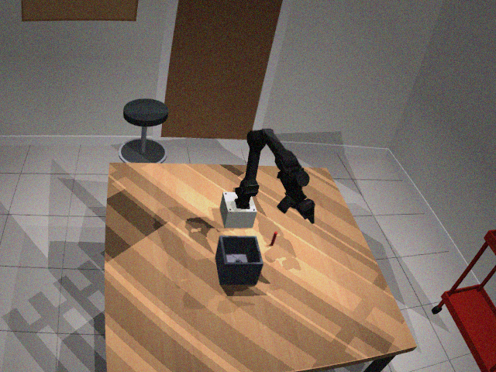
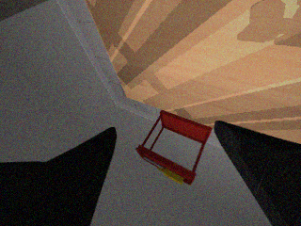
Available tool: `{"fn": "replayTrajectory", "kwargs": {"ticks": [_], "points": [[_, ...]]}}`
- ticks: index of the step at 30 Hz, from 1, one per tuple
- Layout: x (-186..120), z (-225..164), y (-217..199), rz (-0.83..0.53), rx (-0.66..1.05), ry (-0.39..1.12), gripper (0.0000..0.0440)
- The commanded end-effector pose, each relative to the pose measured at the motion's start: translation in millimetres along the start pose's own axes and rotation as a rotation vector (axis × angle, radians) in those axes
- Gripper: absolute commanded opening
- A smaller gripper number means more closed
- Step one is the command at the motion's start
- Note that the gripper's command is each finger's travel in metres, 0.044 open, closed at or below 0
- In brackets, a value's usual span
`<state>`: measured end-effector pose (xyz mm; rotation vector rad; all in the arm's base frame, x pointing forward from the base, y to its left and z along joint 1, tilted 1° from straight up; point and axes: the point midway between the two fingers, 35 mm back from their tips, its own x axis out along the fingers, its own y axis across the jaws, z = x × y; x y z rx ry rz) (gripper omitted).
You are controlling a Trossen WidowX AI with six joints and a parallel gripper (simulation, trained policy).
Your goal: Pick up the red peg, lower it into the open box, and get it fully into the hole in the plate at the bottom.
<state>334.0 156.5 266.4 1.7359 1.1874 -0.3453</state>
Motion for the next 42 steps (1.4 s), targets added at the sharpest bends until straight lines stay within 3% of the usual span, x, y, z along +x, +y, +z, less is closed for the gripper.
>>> {"fn": "replayTrajectory", "kwargs": {"ticks": [1, 22, 42], "points": [[7.2, -4.3, -29.8, -0.086, 0.043, -0.021, 0.0432], [18.0, 3.2, -176.3, -0.503, 0.122, -0.243, 0.0440], [23.8, 45.2, -250.0, -0.747, -0.011, -0.459, 0.0438]]}}
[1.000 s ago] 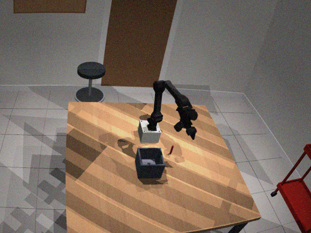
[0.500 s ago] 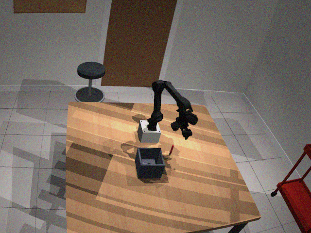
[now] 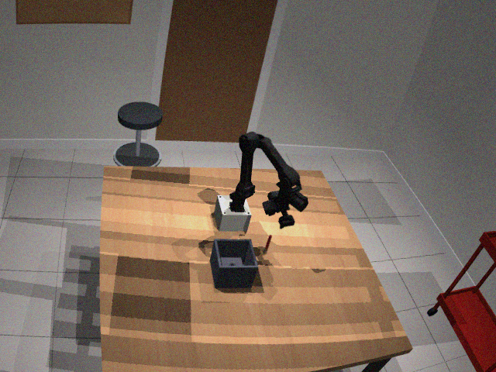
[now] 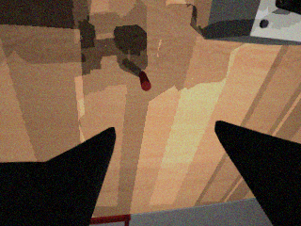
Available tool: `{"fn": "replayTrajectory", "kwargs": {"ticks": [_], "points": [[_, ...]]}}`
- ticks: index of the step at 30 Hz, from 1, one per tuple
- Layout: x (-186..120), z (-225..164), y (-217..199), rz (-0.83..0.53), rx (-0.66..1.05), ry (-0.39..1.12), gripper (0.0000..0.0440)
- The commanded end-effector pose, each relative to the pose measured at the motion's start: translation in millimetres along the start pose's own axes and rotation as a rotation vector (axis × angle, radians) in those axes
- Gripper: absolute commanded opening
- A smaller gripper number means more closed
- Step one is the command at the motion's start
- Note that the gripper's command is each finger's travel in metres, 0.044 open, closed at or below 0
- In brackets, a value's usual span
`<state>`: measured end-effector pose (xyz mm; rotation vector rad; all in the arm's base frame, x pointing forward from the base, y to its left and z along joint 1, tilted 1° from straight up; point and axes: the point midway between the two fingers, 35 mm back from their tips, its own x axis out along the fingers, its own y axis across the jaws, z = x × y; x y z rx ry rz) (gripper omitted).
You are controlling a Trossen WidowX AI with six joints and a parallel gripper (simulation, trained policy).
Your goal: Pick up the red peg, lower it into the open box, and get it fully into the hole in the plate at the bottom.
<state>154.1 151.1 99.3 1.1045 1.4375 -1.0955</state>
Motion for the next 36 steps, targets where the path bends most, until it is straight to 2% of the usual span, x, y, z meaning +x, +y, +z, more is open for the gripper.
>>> {"fn": "replayTrajectory", "kwargs": {"ticks": [1, 17, 36], "points": [[11.7, 6.0, -5.3, -0.028, -0.026, -0.047, 0.0437], [53.5, 21.4, -6.6, -0.066, -0.127, -0.179, 0.0428], [109.9, 38.6, 1.0, -0.026, -0.152, -0.252, 0.0407]]}}
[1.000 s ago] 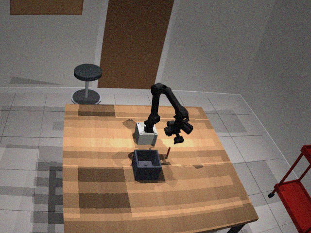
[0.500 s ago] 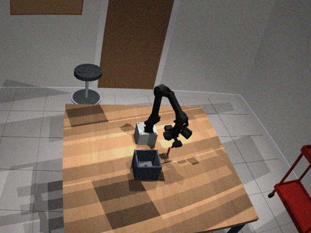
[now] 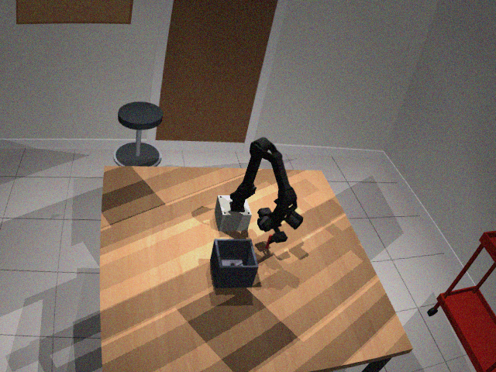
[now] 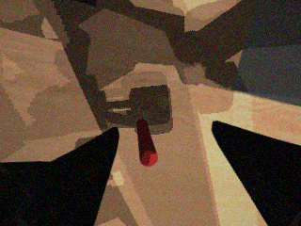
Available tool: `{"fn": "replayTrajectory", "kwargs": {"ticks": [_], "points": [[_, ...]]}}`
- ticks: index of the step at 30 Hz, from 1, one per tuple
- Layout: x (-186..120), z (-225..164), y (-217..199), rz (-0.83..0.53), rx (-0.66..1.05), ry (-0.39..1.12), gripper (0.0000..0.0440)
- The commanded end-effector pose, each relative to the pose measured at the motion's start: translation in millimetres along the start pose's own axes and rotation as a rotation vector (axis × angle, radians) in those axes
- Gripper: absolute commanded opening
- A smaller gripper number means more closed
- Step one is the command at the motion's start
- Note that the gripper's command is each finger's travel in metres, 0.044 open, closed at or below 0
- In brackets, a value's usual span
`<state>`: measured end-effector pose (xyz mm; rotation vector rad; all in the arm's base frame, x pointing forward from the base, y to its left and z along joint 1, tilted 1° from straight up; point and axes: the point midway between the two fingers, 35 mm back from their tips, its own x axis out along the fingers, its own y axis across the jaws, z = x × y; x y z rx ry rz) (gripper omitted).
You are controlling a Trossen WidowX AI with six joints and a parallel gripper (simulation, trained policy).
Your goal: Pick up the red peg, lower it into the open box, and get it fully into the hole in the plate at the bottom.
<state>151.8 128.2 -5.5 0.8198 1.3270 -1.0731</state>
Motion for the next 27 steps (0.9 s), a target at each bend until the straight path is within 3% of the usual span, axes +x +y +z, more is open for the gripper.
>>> {"fn": "replayTrajectory", "kwargs": {"ticks": [1, 5, 20, 27], "points": [[11.7, 2.4, -2.0, 0.000, 0.006, -0.018, 0.0404], [21.4, 1.7, 0.1, 0.009, 0.009, -0.024, 0.0367], [41.0, -15.9, 21.6, 0.061, -0.062, 0.004, 0.0012], [28.9, -17.8, 31.3, 0.101, -0.059, 0.018, 0.0000]]}}
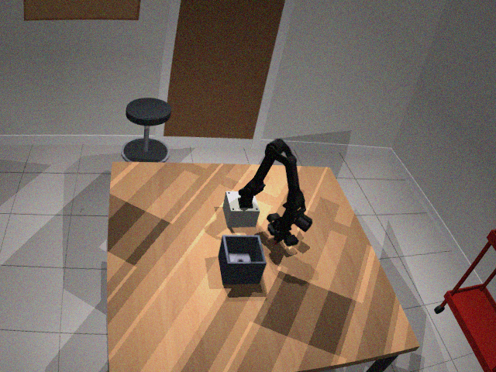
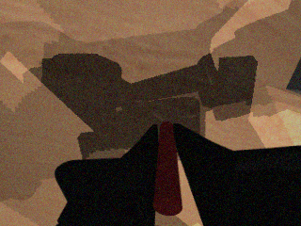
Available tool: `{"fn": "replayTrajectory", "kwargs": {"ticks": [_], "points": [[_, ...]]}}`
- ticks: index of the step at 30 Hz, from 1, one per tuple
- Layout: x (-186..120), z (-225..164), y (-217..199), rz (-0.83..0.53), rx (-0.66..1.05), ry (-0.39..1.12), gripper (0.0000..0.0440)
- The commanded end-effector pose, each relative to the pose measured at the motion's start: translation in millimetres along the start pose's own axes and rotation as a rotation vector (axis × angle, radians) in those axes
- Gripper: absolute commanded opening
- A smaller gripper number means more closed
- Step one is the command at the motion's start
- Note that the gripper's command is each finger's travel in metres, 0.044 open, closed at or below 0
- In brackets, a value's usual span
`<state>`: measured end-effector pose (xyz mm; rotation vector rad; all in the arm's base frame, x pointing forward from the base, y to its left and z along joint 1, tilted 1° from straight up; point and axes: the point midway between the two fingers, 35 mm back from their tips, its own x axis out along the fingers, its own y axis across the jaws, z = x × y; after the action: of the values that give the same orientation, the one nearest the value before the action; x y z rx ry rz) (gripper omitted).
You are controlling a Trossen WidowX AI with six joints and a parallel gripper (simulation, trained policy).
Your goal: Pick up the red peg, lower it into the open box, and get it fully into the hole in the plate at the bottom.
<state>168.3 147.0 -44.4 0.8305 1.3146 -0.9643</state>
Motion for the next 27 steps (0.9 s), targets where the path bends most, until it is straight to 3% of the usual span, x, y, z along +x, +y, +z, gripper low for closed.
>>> {"fn": "replayTrajectory", "kwargs": {"ticks": [1, 27], "points": [[-7.0, -1.7, 7.1, 0.024, 0.000, 0.011, 0.0000], [-90.1, 7.8, 65.2, 0.256, 0.023, 0.076, 0.0000]]}}
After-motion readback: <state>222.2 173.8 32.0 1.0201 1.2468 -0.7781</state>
